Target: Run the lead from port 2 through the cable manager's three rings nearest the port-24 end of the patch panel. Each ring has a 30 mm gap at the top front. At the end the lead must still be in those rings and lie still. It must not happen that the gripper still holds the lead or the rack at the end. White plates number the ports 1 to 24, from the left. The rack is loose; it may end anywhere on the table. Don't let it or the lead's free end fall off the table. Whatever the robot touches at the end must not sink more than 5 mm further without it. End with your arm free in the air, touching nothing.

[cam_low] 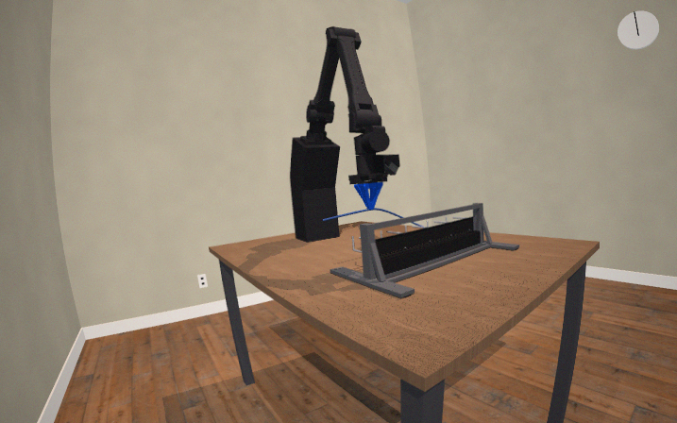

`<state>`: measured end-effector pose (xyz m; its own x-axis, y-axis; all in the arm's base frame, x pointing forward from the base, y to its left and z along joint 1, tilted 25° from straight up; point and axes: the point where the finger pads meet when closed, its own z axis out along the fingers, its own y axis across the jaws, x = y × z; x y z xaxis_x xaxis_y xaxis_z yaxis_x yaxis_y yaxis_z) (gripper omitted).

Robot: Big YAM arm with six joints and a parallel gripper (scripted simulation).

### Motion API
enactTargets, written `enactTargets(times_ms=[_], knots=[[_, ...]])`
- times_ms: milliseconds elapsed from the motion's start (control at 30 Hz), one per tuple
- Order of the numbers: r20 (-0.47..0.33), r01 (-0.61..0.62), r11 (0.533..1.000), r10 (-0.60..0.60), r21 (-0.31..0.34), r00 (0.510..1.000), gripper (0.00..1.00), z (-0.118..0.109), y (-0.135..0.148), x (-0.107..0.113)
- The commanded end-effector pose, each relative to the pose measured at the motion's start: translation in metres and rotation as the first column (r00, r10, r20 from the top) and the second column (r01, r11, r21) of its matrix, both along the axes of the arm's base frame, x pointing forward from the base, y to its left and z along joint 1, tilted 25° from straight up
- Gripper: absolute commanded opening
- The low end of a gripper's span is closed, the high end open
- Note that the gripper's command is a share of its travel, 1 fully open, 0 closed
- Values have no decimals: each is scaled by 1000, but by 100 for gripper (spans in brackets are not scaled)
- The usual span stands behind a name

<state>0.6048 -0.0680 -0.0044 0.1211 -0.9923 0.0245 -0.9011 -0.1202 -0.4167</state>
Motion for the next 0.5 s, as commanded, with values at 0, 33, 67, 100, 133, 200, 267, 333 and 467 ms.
enactTargets(times_ms=[0,33,67,100,133,200,267,333,467], knots=[[58,20,1000,-19,-16,998,0,34,-17,17],[58,20,1000,-19,-16,998,0,34,-17,17],[58,20,1000,-19,-16,998,0,33,-17,17],[57,20,1000,-19,-16,998,0,33,-17,17],[57,20,1000,-19,-16,998,0,32,-17,17],[54,20,1000,-19,-15,998,0,29,-17,17],[51,20,1000,-19,-15,998,0,27,-17,17],[49,20,1000,-19,-14,999,0,24,-17,17],[40,21,1000,-20,-13,999,0,13,-17,17]])
